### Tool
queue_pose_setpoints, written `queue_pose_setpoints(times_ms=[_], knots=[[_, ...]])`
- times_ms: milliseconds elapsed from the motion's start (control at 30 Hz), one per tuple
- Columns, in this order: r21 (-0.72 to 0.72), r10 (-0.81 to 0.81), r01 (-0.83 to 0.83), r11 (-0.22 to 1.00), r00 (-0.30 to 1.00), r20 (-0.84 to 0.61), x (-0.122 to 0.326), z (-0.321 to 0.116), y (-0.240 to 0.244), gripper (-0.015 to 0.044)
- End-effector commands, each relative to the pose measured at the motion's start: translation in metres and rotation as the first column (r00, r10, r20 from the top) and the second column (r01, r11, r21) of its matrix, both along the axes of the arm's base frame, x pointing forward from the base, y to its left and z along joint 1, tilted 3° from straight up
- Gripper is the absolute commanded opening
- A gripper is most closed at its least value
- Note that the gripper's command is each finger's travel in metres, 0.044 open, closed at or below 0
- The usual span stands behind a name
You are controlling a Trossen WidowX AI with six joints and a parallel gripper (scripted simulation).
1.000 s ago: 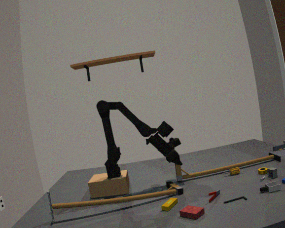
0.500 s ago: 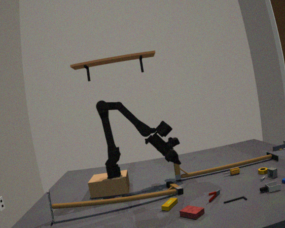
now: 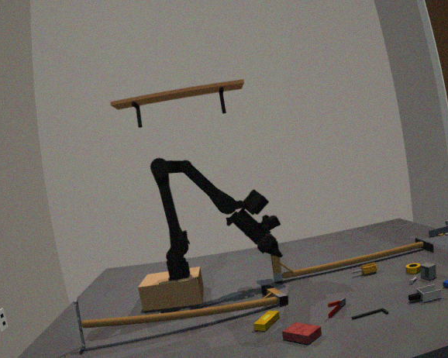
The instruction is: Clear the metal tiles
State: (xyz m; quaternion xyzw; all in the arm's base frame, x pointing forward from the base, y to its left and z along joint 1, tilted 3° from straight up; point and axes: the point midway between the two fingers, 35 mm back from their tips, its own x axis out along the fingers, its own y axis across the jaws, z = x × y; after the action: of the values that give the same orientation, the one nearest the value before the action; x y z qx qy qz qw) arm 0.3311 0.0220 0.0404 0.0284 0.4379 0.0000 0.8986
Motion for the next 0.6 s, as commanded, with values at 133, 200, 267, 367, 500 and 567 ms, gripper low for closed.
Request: queue_pose_setpoints(times_ms=[133, 200, 267, 367, 500, 567], knots=[[0.001, 0.004, -0.004, 1.000, 1.000, 0.006, 0.001, 0.002, 0.005, 0.0000], [0.001, 0.004, -0.004, 1.000, 1.000, 0.006, 0.003, 0.003, 0.005, 0.0000], [0.001, 0.005, -0.005, 1.000, 1.000, 0.007, 0.006, 0.003, 0.006, 0.0000], [0.002, 0.006, -0.006, 1.000, 1.000, 0.007, 0.011, 0.004, 0.007, 0.0000], [0.002, 0.007, -0.007, 1.000, 1.000, 0.008, 0.017, 0.004, 0.008, 0.0000], [0.002, 0.008, -0.008, 1.000, 1.000, 0.008, 0.020, 0.005, 0.008, 0.0000]])
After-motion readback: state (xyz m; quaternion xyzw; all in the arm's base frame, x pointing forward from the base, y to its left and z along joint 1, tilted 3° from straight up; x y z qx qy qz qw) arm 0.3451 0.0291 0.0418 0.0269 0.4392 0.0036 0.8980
